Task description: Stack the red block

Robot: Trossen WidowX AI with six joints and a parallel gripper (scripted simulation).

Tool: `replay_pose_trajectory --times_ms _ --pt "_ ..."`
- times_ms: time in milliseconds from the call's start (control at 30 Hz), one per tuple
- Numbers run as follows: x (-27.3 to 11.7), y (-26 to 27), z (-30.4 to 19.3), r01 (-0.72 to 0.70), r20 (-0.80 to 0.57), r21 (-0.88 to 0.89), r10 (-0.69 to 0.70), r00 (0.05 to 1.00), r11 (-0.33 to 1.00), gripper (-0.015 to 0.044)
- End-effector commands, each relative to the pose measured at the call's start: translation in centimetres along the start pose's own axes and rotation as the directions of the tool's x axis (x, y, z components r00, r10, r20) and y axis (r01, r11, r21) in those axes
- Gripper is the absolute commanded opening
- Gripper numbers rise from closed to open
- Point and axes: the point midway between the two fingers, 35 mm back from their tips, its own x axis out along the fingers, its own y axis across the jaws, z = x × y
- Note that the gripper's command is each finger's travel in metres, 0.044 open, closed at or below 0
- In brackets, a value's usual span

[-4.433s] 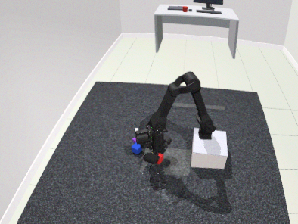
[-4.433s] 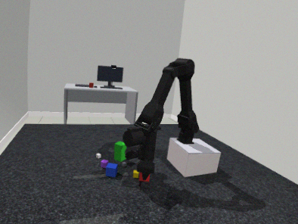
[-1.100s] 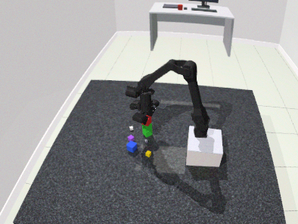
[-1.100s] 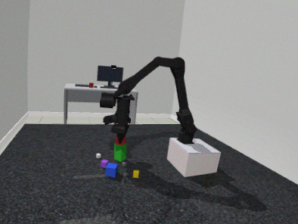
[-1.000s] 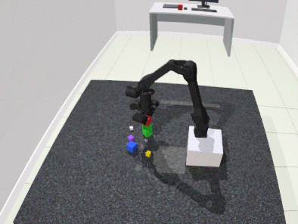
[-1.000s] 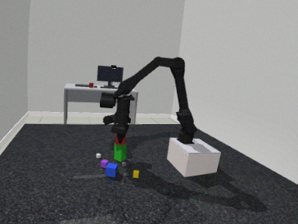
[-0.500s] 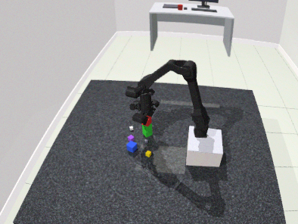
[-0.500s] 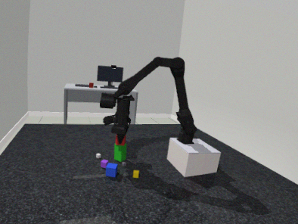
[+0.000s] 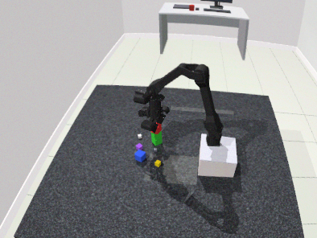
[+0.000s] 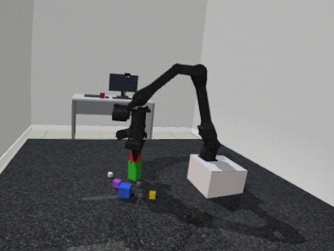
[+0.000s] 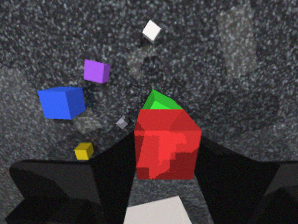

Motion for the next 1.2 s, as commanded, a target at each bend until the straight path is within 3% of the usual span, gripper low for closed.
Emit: replay_pose_trajectory --times_ms 0,400,1167 --pt "0.07 0.00 -0.03 0.000 -0.001 0.000 0.000 1.000 1.000 0.0131" --pt "0.07 0.00 -0.03 0.000 -0.001 0.000 0.000 1.000 1.000 0.0440" --pt "0.07 0.00 -0.03 0.000 -0.001 0.000 0.000 1.000 1.000 0.0440"
